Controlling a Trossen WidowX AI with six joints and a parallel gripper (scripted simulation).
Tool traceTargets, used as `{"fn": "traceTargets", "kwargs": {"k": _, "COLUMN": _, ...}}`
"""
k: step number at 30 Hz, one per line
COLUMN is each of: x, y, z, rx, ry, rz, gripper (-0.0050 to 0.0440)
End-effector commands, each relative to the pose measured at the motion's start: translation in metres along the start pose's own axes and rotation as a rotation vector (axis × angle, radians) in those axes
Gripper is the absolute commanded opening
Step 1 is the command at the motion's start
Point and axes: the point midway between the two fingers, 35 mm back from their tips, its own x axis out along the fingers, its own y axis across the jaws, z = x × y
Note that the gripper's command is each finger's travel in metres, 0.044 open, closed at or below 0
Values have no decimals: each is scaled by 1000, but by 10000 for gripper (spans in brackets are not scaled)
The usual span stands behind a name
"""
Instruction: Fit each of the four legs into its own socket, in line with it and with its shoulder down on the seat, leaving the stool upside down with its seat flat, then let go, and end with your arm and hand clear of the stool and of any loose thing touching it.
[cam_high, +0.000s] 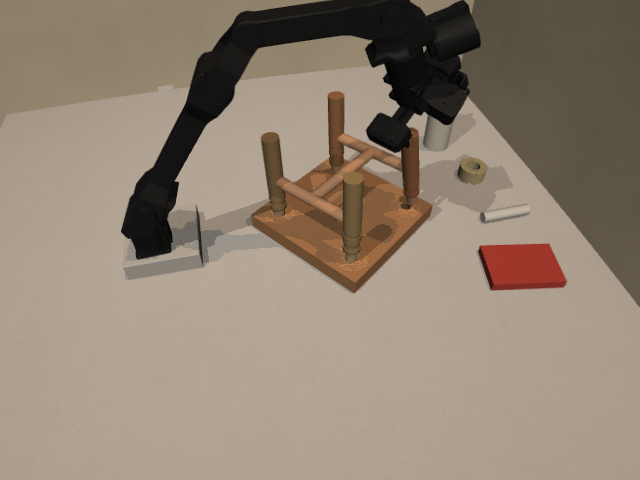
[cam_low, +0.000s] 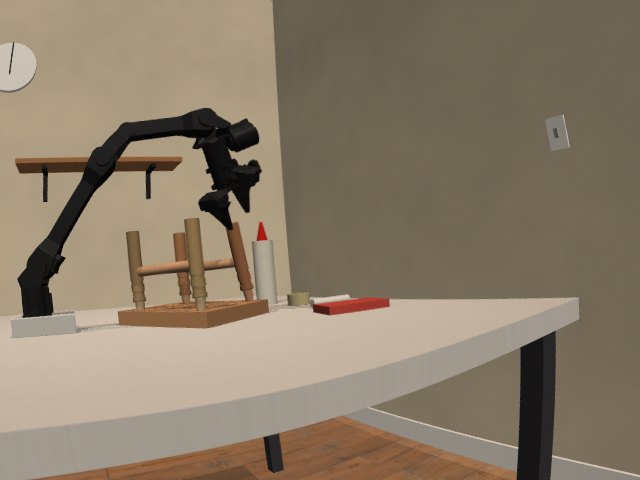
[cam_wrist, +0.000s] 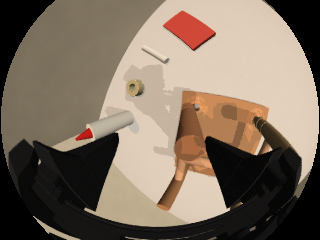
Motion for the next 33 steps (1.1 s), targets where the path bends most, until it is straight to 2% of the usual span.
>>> {"fn": "traceTargets", "kwargs": {"k": 1, "x": 4, "y": 8, "z": -2, "rx": -13, "ry": 4, "rz": 14, "gripper": 440}}
{"fn": "traceTargets", "kwargs": {"k": 33, "x": 9, "y": 16, "z": -3, "rx": -13, "ry": 3, "rz": 16, "gripper": 440}}
